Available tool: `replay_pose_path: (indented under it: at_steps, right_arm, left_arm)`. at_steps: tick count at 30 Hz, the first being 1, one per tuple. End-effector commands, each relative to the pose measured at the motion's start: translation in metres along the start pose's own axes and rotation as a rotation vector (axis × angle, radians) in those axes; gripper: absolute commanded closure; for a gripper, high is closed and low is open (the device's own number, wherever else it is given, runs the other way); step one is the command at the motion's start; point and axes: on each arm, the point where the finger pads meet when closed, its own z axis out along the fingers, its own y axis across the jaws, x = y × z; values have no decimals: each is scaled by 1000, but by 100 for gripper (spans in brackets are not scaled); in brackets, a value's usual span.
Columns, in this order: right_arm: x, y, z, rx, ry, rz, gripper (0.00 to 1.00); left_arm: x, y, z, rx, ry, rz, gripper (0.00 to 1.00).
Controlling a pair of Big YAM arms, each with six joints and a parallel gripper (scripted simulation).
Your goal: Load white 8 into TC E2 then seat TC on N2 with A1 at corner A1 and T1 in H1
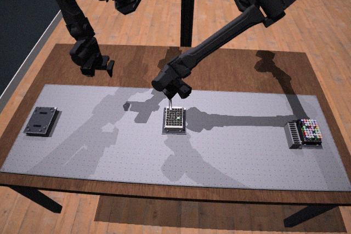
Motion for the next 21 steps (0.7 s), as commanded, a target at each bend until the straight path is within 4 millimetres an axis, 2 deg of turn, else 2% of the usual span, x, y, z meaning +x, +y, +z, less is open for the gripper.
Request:
replay_pose_path:
  at_steps: [1, 5, 8, 12, 16, 21]
  right_arm:
    - [-6, 0, -2, -1, -16, -10, 0]
    - [-6, 0, -2, -1, -16, -10, 0]
    - [-6, 0, -2, -1, -16, -10, 0]
    - [-6, 0, -2, -1, -16, -10, 0]
    - [-6, 0, -2, -1, -16, -10, 0]
    - [-6, 0, -2, -1, -16, -10, 0]
  left_arm:
    - [-3, 3, 17, -15, 0, -5, 89]
    - [3, 16, 13, -43, 6, 1, 89]
    - [15, 12, 2, -30, 8, 23, 89]
    - [6, -4, -22, 7, 3, 10, 89]
    - [-7, -1, -17, -9, -1, -10, 89]
    - [2, -2, -24, -3, 3, 6, 89]
